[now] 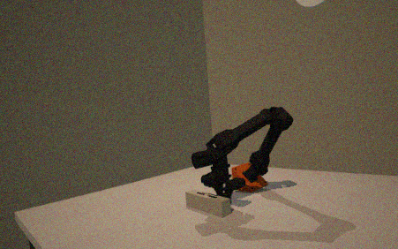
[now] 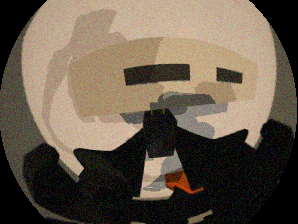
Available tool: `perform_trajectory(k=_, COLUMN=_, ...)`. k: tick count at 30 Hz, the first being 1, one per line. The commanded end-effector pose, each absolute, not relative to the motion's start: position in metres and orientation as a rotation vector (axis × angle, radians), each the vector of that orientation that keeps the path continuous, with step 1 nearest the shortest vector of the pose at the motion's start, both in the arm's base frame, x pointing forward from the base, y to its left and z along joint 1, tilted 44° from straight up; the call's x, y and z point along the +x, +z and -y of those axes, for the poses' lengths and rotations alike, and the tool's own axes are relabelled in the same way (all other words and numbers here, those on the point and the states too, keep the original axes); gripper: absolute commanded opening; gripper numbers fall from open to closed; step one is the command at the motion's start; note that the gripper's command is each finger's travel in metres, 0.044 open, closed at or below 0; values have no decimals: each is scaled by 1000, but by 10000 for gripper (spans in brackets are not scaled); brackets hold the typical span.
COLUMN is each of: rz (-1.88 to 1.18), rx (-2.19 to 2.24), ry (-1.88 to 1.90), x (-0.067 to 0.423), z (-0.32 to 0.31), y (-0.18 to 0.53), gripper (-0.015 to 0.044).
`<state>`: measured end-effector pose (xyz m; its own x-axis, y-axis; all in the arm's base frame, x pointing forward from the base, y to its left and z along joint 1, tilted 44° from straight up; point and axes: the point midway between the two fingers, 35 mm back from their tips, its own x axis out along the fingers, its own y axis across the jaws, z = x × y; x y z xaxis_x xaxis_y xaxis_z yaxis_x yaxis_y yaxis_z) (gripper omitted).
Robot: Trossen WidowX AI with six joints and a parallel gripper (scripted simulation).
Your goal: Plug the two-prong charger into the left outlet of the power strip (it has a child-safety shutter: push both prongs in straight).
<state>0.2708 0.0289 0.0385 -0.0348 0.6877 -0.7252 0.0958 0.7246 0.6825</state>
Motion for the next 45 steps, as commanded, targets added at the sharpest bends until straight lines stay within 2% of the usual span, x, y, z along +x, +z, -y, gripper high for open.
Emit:
perform_trajectory(k=1, rz=-1553, rx=664, ry=534, x=273, z=-29, y=40, gripper=0)
perform_trajectory(k=45, rz=-1553, rx=664, ry=534, x=283, z=-28, y=40, gripper=0)
